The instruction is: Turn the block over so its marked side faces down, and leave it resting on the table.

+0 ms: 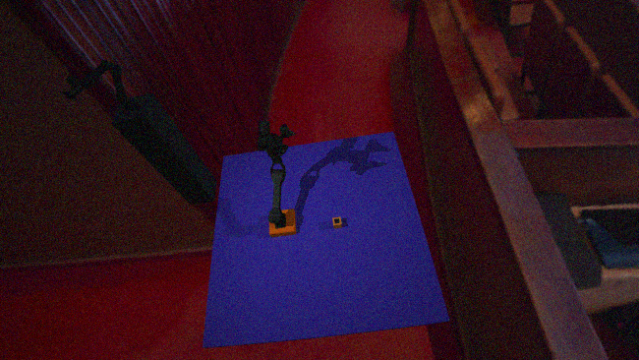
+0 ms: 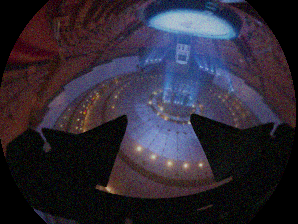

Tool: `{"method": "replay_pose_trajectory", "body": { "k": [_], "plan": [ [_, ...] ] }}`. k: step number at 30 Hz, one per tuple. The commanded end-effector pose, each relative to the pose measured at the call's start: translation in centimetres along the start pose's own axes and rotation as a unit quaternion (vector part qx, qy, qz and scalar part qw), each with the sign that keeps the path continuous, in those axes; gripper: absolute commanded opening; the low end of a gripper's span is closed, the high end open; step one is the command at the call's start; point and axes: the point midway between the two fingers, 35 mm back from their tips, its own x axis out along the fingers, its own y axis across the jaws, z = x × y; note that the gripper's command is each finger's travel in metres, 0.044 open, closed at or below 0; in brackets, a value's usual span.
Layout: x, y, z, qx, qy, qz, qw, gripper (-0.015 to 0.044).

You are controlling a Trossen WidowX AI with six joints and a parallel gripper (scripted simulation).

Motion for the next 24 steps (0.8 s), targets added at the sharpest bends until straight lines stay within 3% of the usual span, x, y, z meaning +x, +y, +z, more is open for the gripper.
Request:
{"method": "replay_pose_trajectory", "body": {
  "k": [1, 6, 11, 18, 24],
  "plan": [
    [0.0, 0.2, 0.0, 0.007, 0.0, 0.001, 1.0, 0.0426],
    [0.9, 6.0, -0.9, 0.173, -0.006, 0.013, 0.985, 0.044],
    [2.3, 12.0, -0.6, 0.354, -0.022, 0.024, 0.935, 0.044],
    [7.1, 20.5, 4.4, 0.628, -0.086, 0.077, 0.77, 0.044],
    [11.6, 23.7, 11.8, 0.771, -0.156, 0.154, 0.598, 0.044]
  ]
}}
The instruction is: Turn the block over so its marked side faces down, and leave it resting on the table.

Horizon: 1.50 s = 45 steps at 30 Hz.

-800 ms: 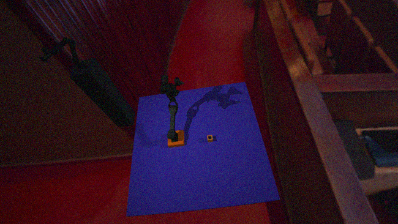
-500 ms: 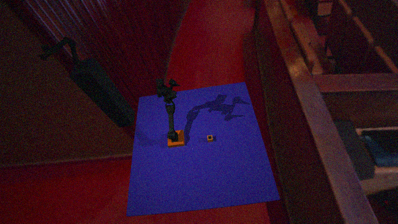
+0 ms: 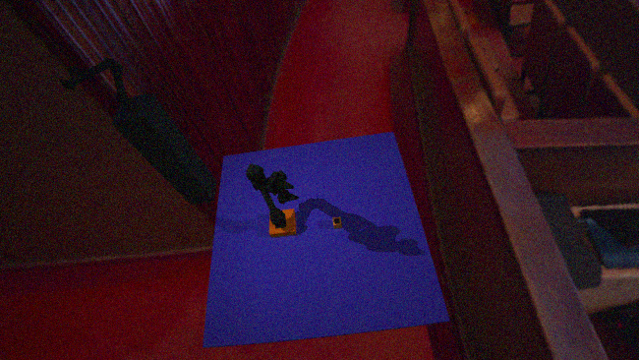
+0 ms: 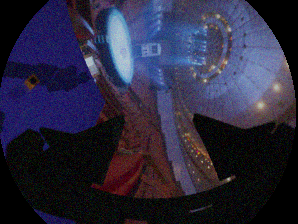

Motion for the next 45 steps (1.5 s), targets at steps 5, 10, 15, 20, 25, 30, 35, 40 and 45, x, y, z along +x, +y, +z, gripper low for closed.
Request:
{"method": "replay_pose_trajectory", "body": {
  "k": [5, 10, 15, 20, 25, 30, 35, 40, 45],
  "plan": [
    [8.4, 8.9, -1.3, 0.241, -0.012, 0.163, 0.957, 0.044],
    [12.8, 16.1, 0.4, 0.359, 0.02, 0.287, 0.888, 0.044],
    [15.5, 24.0, 3.7, 0.43, 0.087, 0.408, 0.8, 0.044],
    [15.8, 31.8, 7.8, 0.448, 0.182, 0.509, 0.712, 0.044],
    [13.9, 39.0, 11.7, 0.418, 0.295, 0.576, 0.638, 0.044],
    [11.8, 43.4, 14.3, 0.374, 0.376, 0.598, 0.601, 0.044],
    [11.8, 43.4, 14.3, 0.374, 0.376, 0.598, 0.601, 0.044],
    [12.0, 46.9, 14.9, 0.374, 0.375, 0.598, 0.601, 0.044],
    [12.0, 47.0, 14.9, 0.374, 0.375, 0.598, 0.601, 0.044]
  ]
}}
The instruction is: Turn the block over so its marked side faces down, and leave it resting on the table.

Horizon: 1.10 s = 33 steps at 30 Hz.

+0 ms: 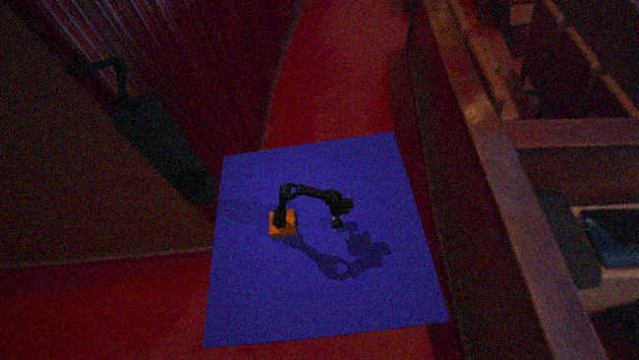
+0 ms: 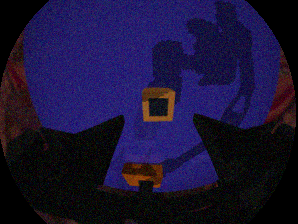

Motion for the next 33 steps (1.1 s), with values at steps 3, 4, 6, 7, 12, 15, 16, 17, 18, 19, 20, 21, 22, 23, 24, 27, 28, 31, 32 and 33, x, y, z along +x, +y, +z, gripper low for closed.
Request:
{"method": "replay_pose_trajectory", "body": {
  "k": [3, 4, 6, 7, 12, 15, 16, 17, 18, 19, 20, 21, 22, 23, 24, 27, 28, 31, 32, 33],
  "plan": [
    [1.6, 0.0, 0.0, 0.003, -0.001, -0.002, 1.0, 0.044],
    [1.7, 0.0, 0.0, 0.003, -0.001, -0.002, 1.0, 0.044],
    [1.7, 0.0, 0.0, 0.003, -0.001, -0.002, 1.0, 0.044],
    [1.7, 0.0, 0.0, 0.003, -0.001, -0.002, 1.0, 0.044],
    [2.3, 0.0, 0.0, 0.003, -0.001, -0.002, 1.0, 0.044],
    [2.8, 0.0, 0.0, 0.003, -0.001, -0.002, 1.0, 0.044],
    [3.0, 0.0, 0.0, 0.003, -0.001, -0.002, 1.0, 0.044],
    [3.1, 0.0, 0.1, 0.003, -0.001, -0.002, 1.0, 0.044],
    [3.3, 0.0, 0.1, 0.003, -0.001, -0.002, 1.0, 0.044],
    [3.5, 0.0, 0.1, 0.003, -0.001, -0.002, 1.0, 0.044],
    [3.6, 0.0, 0.1, 0.003, -0.001, -0.002, 1.0, 0.044],
    [3.8, 0.0, 0.1, 0.003, -0.001, -0.002, 1.0, 0.044],
    [3.9, 0.0, 0.0, 0.003, -0.001, -0.002, 1.0, 0.044],
    [4.1, 0.0, 0.0, 0.003, -0.001, -0.002, 1.0, 0.044],
    [4.3, 0.0, 0.0, 0.003, -0.001, -0.002, 1.0, 0.044],
    [4.7, 0.0, 0.0, 0.003, -0.001, -0.002, 1.0, 0.044],
    [4.9, 0.0, 0.0, 0.003, -0.001, -0.002, 1.0, 0.044],
    [5.4, 0.0, 0.0, 0.003, -0.001, -0.002, 1.0, 0.044],
    [5.4, 0.0, 0.0, 0.003, -0.001, -0.002, 1.0, 0.044],
    [5.5, 0.0, 0.0, 0.003, -0.001, -0.002, 1.0, 0.044]
  ]
}}
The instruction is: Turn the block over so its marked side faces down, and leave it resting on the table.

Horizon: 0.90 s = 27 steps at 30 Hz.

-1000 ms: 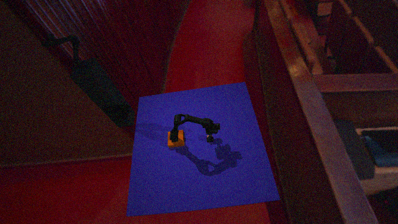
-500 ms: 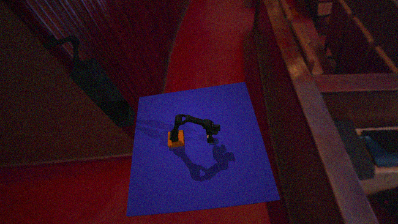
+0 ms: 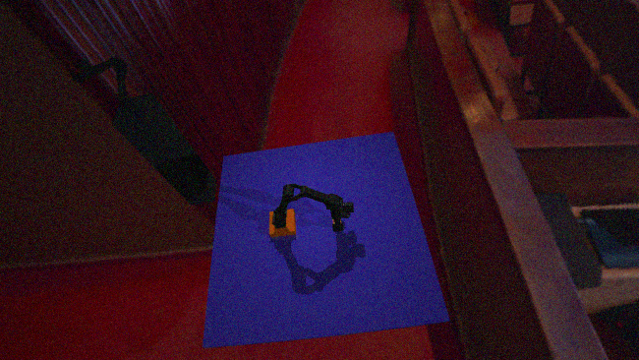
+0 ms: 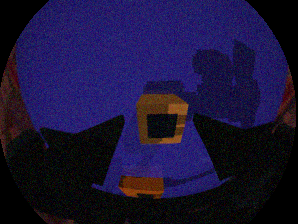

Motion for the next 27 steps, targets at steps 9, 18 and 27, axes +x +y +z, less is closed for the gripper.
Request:
{"method": "replay_pose_trajectory", "body": {
  "k": [9, 18, 27],
  "plan": [
    [0.56, -0.02, -0.28, 0.002, 0.005, -0.001, 1.0, 0.0223],
    [0.56, -0.02, -0.28, 0.002, 0.005, -0.001, 1.0, 0.0163],
    [0.56, -0.02, -0.28, 0.002, 0.005, -0.001, 1.0, 0.0103]
  ]
}}
